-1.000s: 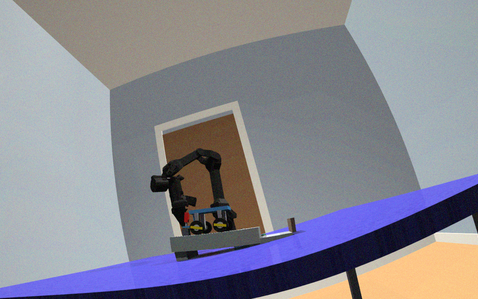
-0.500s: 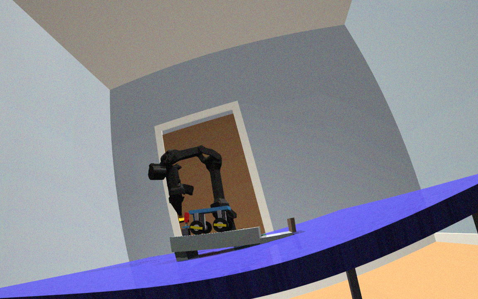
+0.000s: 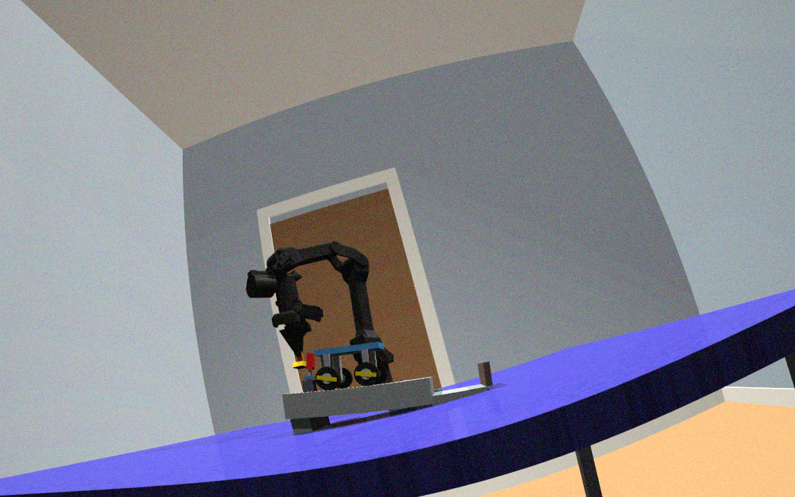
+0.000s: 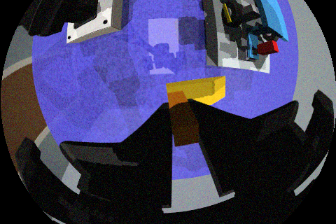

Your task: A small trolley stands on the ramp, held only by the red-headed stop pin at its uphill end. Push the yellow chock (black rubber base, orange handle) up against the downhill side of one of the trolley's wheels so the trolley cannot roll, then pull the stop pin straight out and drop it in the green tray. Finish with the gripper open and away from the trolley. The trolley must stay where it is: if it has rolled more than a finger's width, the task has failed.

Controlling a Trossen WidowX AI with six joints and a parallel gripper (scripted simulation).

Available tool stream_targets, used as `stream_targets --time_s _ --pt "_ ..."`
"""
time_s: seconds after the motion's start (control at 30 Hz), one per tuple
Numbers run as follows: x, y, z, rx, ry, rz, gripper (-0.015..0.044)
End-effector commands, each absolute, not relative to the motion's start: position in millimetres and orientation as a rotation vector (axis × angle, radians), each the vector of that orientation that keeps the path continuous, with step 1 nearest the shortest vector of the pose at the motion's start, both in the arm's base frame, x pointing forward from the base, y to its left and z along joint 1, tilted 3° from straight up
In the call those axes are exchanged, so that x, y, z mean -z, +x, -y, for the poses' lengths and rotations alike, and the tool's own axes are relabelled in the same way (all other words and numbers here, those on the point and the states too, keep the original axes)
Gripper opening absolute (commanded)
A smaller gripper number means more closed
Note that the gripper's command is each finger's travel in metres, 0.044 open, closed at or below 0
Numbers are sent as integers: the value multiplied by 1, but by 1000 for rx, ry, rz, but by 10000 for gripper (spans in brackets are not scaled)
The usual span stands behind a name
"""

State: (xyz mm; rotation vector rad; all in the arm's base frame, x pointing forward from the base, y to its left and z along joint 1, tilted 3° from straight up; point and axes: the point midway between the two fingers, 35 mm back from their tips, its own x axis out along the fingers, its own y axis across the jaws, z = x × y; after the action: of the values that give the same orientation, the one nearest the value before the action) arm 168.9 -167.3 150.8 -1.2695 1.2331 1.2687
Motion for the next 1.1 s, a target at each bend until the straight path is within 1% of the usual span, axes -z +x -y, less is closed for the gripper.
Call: stream_targets --time_s 0.0,0.53,1.07 --pt "-151 169 167 -1177 -1179 -1289 0" --pt "-151 169 167 -748 -772 -1487 0" --pt "-151 169 167 -319 -362 -1588 0"
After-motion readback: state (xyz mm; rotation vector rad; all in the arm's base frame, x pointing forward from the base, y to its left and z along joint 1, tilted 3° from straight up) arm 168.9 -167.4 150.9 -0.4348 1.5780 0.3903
